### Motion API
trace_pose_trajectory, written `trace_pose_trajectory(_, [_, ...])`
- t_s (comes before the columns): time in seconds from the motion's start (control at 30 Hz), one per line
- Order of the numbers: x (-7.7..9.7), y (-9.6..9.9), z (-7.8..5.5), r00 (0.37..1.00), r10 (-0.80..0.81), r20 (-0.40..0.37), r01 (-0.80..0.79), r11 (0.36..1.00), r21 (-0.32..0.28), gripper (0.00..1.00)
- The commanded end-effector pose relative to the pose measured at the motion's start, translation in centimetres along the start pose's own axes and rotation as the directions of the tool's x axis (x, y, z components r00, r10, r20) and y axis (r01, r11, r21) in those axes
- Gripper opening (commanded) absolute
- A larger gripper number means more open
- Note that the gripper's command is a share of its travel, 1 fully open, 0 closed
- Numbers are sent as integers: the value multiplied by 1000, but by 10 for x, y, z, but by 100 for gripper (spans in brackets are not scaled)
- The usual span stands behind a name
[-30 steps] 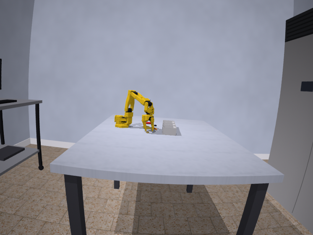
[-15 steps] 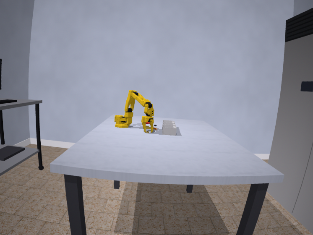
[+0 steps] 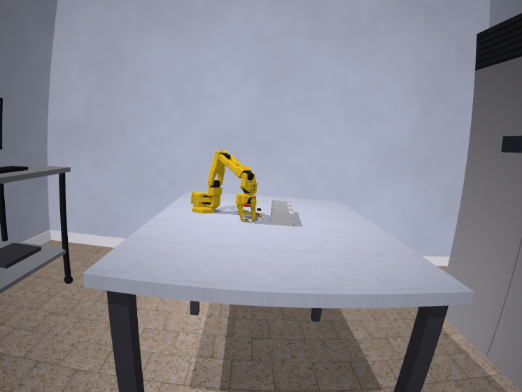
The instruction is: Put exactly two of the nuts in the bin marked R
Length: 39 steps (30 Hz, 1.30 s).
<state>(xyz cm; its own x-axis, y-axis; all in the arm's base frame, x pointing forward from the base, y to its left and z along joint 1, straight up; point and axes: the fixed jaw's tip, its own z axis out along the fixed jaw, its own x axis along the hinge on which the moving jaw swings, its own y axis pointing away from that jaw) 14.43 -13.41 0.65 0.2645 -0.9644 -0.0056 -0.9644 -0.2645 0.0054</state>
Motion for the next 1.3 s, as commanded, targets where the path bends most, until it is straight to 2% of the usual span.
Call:
trace_pose_trajectory(0.0, [3, 0, -2, 1000, -4, -15, 4, 1000, 12, 21])
trace_pose_trajectory(0.23, [3, 0, -2, 1000, -4, -15, 4, 1000, 12, 18])
trace_pose_trajectory(0.73, [3, 0, -2, 1000, -4, -15, 4, 1000, 12, 5])
trace_pose_trajectory(1.27, [3, 0, -2, 1000, -4, -15, 4, 1000, 12, 0])
